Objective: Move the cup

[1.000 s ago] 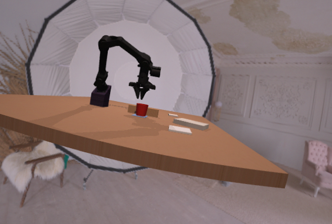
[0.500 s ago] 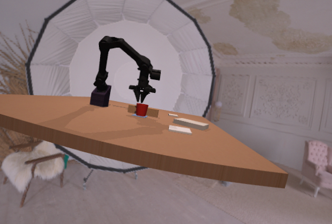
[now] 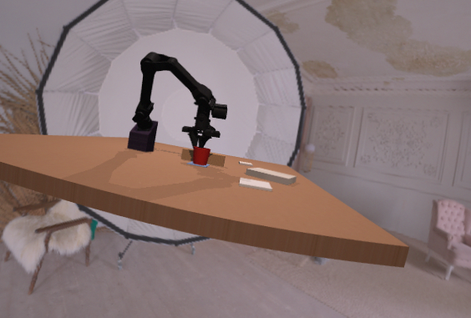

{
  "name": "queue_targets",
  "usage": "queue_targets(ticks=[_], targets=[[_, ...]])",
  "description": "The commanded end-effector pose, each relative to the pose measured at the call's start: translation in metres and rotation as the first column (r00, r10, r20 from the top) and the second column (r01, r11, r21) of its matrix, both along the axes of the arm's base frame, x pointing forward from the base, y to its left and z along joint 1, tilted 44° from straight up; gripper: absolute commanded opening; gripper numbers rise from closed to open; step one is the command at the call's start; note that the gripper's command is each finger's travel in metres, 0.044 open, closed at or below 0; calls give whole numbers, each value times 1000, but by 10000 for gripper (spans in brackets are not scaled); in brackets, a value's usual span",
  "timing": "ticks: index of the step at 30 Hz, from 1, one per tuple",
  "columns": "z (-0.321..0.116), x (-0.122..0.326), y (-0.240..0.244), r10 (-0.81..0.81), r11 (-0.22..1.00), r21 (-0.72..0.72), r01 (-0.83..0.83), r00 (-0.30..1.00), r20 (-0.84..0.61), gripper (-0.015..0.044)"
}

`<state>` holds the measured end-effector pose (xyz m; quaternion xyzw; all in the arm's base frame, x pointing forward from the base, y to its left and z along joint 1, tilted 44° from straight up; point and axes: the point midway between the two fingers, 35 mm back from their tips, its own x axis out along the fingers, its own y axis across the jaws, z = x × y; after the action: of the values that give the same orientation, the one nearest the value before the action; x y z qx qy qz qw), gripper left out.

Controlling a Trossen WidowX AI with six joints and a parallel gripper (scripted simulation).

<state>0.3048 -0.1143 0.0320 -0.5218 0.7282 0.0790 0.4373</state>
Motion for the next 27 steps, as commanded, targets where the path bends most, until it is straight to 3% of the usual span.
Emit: queue_targets(ticks=[1, 15, 19, 27], targets=[[-6, -4, -6, 1, 1000, -3, -1, 1000, -14, 148], [-14, -6, -14, 1, 1000, -5, -1, 1000, -14, 148], [-13, -4, -13, -2, 1000, -3, 2, 1000, -5, 43], [-13, -4, -13, -2, 1000, -3, 2, 1000, -5, 0]])
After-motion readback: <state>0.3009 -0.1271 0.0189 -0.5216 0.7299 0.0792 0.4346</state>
